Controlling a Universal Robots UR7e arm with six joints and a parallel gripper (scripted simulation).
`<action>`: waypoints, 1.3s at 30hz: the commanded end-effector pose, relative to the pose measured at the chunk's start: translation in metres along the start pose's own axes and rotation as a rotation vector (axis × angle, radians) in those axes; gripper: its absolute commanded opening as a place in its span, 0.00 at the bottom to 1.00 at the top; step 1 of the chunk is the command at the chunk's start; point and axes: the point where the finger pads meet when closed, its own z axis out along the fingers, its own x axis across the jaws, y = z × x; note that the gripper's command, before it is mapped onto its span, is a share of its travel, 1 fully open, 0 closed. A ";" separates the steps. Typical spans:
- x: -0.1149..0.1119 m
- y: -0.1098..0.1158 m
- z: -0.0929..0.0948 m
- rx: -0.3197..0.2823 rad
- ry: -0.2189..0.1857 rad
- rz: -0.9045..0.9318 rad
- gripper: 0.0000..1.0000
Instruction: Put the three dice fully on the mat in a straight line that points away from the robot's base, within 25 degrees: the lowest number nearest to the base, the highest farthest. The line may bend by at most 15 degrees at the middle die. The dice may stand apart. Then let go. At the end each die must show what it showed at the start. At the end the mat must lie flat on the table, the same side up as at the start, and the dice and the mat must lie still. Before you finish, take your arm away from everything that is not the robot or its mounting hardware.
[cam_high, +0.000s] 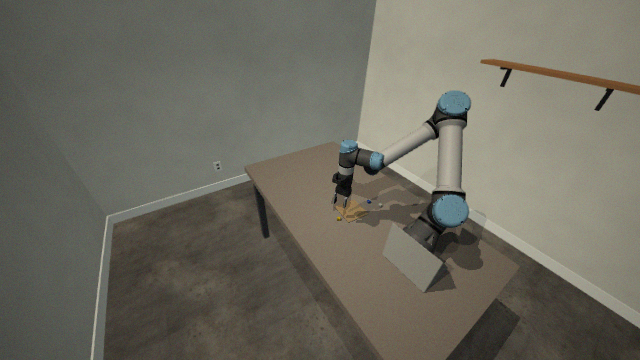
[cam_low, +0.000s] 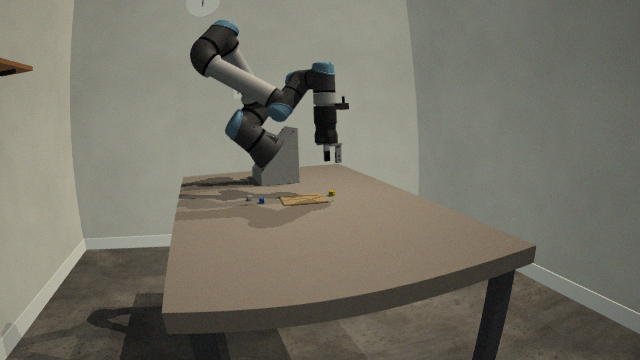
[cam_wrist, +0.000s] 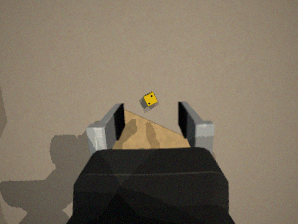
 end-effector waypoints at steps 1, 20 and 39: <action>0.001 -0.001 0.003 0.000 0.001 0.101 1.00; 0.001 0.002 0.027 0.001 0.001 0.771 1.00; -0.002 0.007 0.038 0.001 0.001 1.132 1.00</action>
